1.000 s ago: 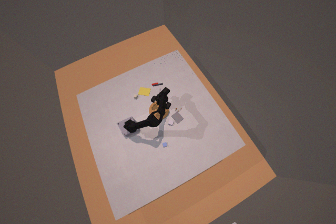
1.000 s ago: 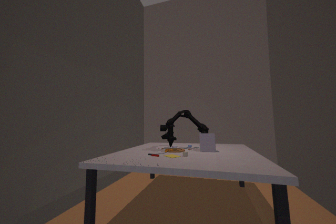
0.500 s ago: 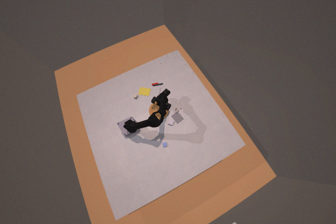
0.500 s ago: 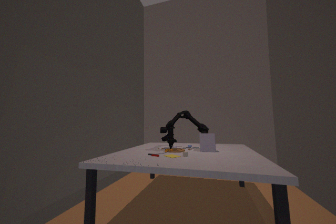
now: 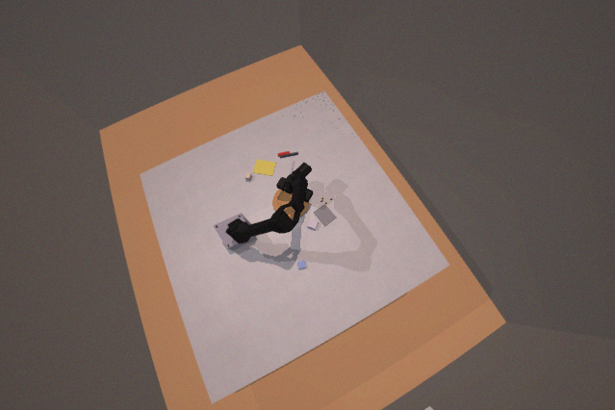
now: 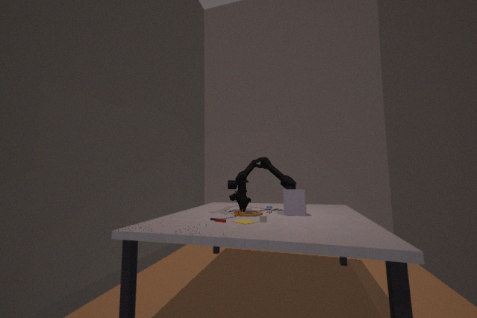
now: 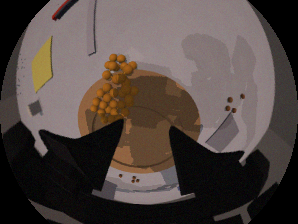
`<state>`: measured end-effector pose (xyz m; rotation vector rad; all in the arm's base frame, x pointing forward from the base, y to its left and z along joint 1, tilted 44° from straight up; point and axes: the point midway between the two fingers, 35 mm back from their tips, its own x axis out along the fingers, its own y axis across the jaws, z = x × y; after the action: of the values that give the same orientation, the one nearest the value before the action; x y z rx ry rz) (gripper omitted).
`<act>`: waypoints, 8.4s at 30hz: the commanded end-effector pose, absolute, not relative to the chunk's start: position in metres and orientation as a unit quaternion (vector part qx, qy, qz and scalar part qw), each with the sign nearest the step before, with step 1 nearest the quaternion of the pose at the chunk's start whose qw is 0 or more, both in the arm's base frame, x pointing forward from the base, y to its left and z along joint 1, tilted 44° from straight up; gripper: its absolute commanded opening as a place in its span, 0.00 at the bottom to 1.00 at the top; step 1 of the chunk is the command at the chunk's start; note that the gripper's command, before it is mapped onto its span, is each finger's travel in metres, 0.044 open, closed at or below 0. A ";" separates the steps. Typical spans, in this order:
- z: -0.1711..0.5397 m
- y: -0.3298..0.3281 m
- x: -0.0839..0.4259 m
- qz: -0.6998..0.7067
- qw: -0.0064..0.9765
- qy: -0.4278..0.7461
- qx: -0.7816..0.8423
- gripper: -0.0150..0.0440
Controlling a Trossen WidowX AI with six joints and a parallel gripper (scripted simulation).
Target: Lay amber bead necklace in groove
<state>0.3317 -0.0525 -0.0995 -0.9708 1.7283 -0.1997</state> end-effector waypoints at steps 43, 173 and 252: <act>-0.108 0.011 0.361 -0.031 0.513 0.732 -0.447 0.78; -0.102 -0.010 0.341 -0.030 0.511 0.733 -0.448 0.25; -0.091 -0.021 0.321 -0.030 0.510 0.733 -0.449 1.00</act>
<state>0.3212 -0.0218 -0.0913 -1.0869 1.7639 -0.0720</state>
